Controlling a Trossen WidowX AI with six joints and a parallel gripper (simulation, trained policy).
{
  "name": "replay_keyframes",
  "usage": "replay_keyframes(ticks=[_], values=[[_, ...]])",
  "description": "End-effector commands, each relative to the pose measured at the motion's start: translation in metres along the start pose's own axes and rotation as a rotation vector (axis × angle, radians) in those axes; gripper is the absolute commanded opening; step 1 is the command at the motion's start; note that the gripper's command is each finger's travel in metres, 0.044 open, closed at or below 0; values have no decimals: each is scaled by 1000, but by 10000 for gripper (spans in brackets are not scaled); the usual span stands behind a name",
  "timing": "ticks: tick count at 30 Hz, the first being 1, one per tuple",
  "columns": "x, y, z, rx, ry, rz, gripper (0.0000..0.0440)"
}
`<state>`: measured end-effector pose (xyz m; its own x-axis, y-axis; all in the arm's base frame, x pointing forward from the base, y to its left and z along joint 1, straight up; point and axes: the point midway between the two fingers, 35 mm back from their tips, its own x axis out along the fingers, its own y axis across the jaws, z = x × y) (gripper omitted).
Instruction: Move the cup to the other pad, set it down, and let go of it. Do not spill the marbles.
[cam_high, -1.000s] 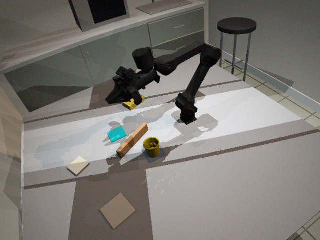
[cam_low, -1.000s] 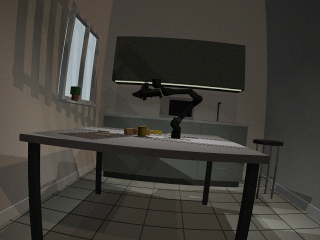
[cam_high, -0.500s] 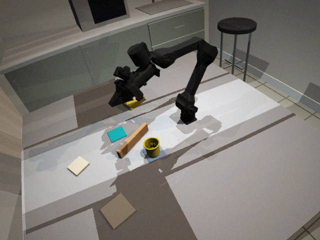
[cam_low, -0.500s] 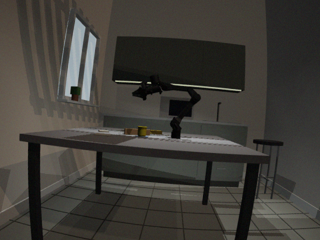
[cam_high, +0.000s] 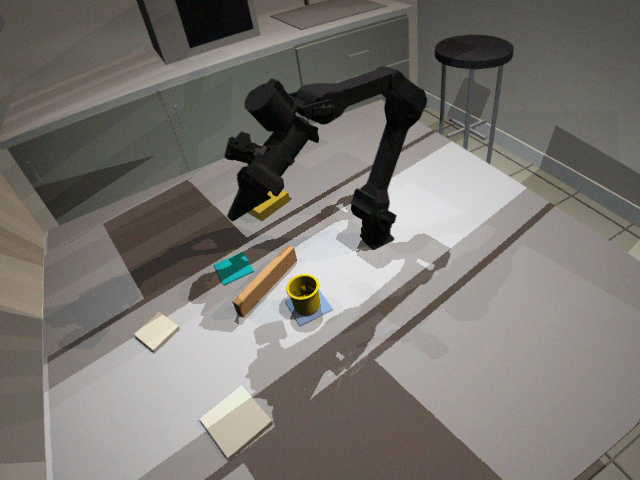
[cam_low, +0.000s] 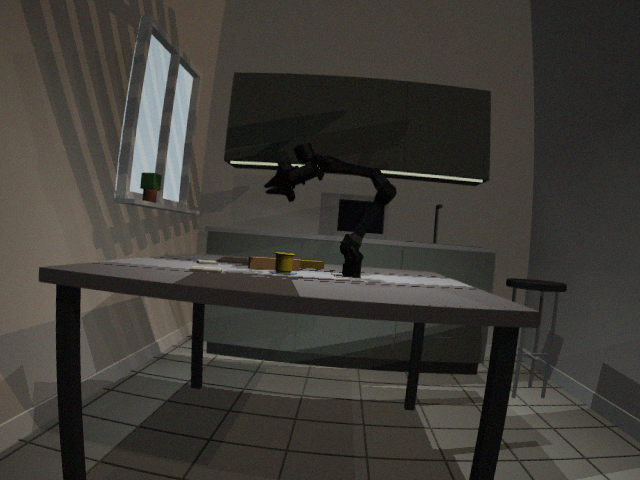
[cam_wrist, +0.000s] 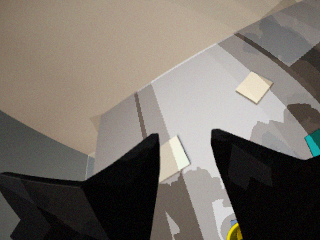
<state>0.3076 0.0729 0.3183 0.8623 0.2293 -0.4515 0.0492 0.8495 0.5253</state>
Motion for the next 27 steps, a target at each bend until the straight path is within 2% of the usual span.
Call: replay_keyframes(ticks=[1, 27], values=[[2, 3, -4, 46, 42, -10, 154], [2, 18, -42, 421, 340, -217, 156]])
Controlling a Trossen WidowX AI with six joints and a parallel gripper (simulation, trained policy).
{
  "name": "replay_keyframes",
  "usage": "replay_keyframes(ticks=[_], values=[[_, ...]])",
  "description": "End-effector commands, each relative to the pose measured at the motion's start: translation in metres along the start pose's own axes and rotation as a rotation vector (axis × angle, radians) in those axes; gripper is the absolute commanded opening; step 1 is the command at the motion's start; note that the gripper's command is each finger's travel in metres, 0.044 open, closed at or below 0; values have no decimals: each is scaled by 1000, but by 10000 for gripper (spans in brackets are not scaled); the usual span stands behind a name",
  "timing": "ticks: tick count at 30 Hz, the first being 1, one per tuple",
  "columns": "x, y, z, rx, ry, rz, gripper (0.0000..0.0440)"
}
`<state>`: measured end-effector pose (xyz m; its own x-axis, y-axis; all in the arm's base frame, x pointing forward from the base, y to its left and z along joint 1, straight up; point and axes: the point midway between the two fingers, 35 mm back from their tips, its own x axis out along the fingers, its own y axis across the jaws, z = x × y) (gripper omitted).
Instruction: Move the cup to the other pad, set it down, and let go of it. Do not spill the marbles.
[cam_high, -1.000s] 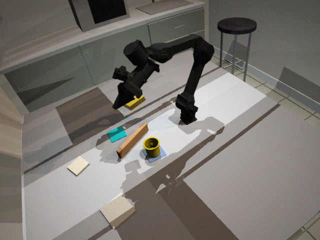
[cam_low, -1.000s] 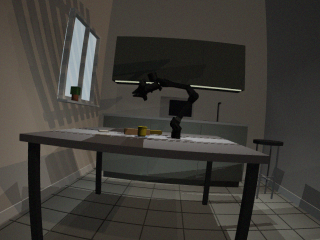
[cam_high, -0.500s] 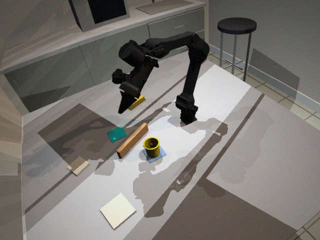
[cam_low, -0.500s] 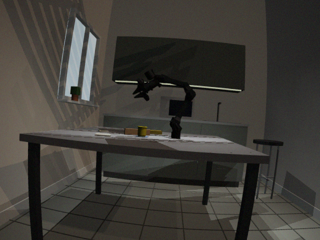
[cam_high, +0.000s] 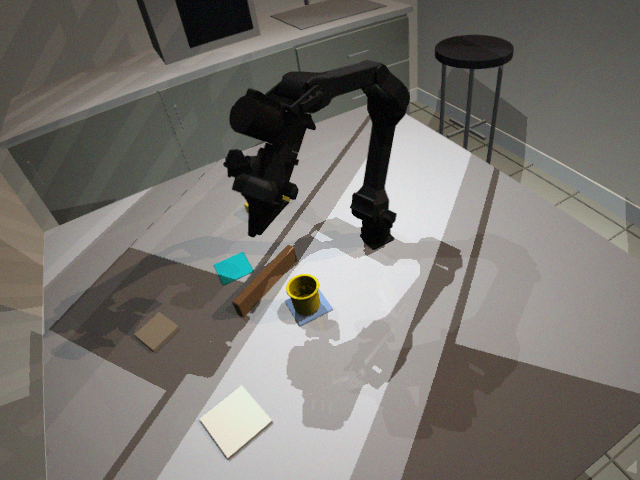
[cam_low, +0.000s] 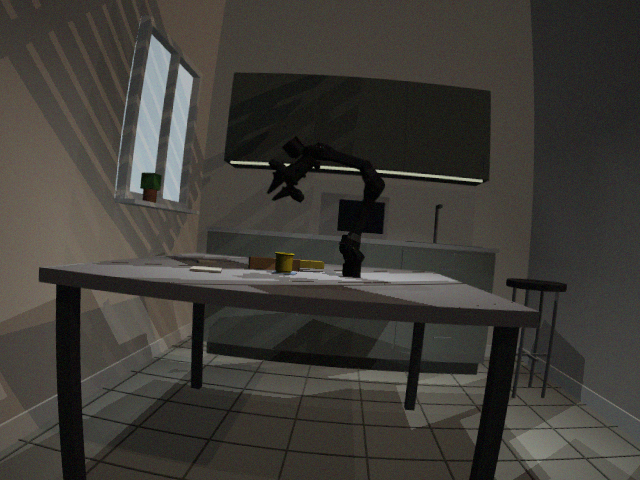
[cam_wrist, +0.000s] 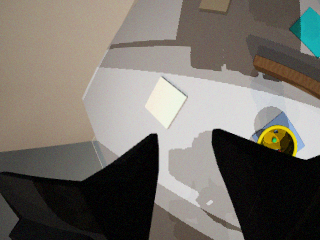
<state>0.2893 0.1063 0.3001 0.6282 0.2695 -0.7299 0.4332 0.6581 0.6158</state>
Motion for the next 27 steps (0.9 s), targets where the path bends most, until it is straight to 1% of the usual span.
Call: replay_keyframes(ticks=[1, 5, 11, 18, 27], values=[[4, -1, -4, 34, 30, -36, 154], [8, -6, -10, 71, 61, -89, 150], [15, -16, -17, 117, 97, -176, 164], [22, -31, -24, 157, 133, -283, 158], [31, -50, -31, 196, 172, -422, 164]])
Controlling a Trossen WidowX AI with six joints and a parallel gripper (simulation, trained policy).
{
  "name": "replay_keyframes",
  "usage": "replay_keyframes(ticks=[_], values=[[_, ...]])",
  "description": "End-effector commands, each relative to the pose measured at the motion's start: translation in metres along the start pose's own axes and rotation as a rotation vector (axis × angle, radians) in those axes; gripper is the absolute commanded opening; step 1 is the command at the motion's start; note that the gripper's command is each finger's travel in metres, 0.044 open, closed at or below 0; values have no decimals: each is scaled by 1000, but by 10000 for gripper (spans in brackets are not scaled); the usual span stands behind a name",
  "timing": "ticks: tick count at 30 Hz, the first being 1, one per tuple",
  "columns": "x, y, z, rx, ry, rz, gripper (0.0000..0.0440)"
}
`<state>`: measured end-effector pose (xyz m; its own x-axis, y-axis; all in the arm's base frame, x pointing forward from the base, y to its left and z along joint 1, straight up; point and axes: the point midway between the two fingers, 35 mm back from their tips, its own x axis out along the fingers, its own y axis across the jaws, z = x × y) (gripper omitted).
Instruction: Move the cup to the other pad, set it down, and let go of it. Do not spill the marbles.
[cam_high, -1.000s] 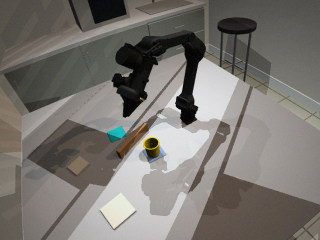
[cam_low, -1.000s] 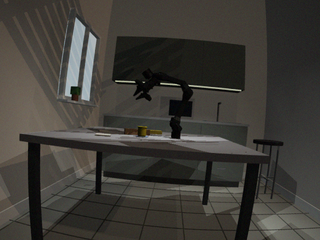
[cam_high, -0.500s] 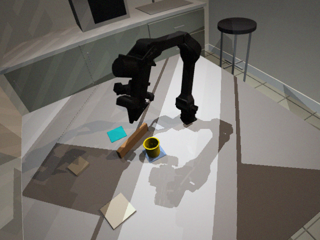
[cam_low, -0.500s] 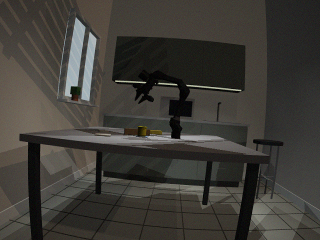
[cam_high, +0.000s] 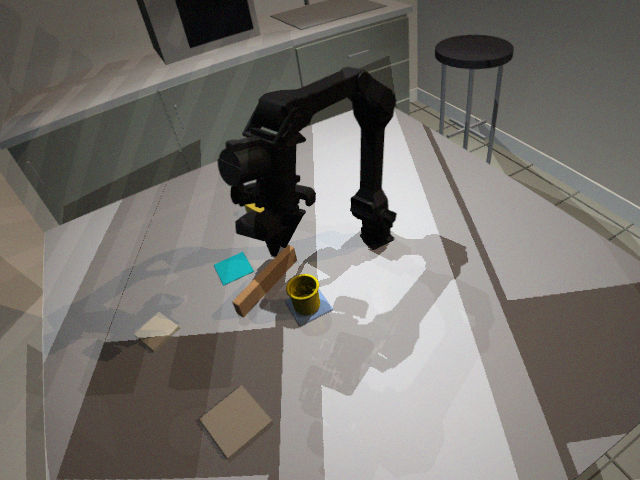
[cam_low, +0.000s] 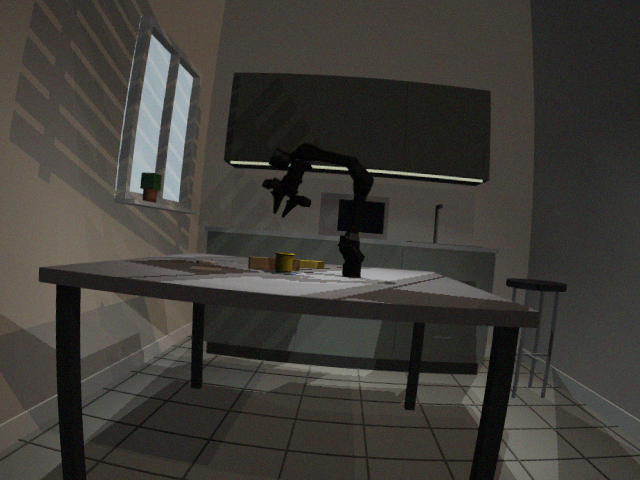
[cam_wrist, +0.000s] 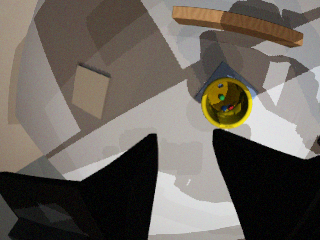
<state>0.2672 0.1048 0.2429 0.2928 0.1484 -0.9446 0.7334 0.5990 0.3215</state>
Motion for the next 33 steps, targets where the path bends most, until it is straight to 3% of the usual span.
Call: replay_keyframes(ticks=[1, 17, 33], values=[[7, -5, 0, 16, 8, -51, 164], [32, -32, -3, 81, 40, -284, 161], [63, -53, -4, 137, 29, -425, 174]])
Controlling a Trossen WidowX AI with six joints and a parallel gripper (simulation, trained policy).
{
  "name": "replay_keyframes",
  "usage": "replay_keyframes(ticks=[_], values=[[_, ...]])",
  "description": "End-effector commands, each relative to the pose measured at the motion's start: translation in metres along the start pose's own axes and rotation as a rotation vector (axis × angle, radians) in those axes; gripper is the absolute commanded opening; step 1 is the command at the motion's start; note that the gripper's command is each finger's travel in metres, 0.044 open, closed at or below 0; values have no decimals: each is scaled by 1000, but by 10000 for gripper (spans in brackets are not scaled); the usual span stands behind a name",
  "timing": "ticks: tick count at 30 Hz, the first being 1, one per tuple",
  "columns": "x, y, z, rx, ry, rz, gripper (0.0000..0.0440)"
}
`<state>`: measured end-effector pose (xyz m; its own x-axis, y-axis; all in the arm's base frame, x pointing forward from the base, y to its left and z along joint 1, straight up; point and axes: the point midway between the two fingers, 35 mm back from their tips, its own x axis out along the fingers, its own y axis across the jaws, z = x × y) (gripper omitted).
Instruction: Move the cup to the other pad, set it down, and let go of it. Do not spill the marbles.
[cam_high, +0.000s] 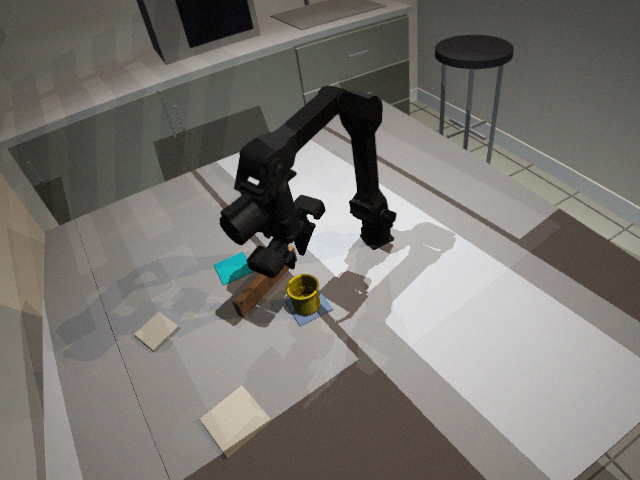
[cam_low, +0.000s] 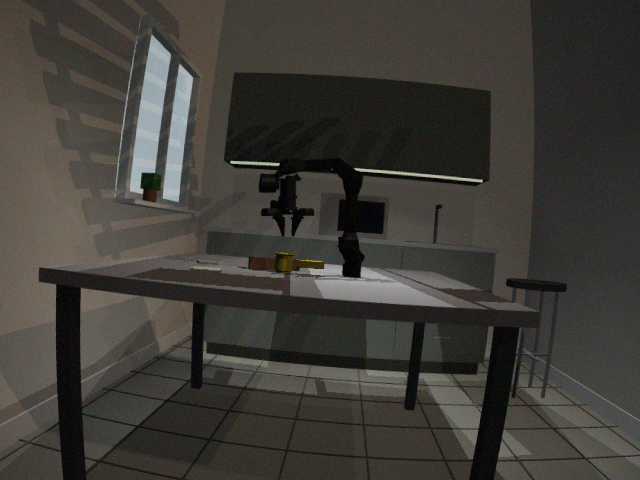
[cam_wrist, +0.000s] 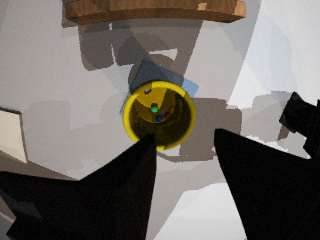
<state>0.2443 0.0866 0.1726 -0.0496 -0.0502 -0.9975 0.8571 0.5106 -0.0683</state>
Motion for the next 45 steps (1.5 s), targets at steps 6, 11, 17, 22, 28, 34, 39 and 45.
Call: replay_keyframes(ticks=[6, 11, 17, 22, 28, 34, 39, 45], values=[[22, -2, 0, 22, -8, -63, 183], [34, -3, 0, 28, -12, -90, 192], [49, -4, -1, 25, -16, -116, 201], [62, -6, -2, 15, -18, -132, 206], [78, -8, -3, -9, -20, -149, 207], [96, -10, -4, -48, -17, -164, 206], [109, -12, -4, -87, -14, -166, 179], [113, -11, -1, -123, -25, -151, 38]])
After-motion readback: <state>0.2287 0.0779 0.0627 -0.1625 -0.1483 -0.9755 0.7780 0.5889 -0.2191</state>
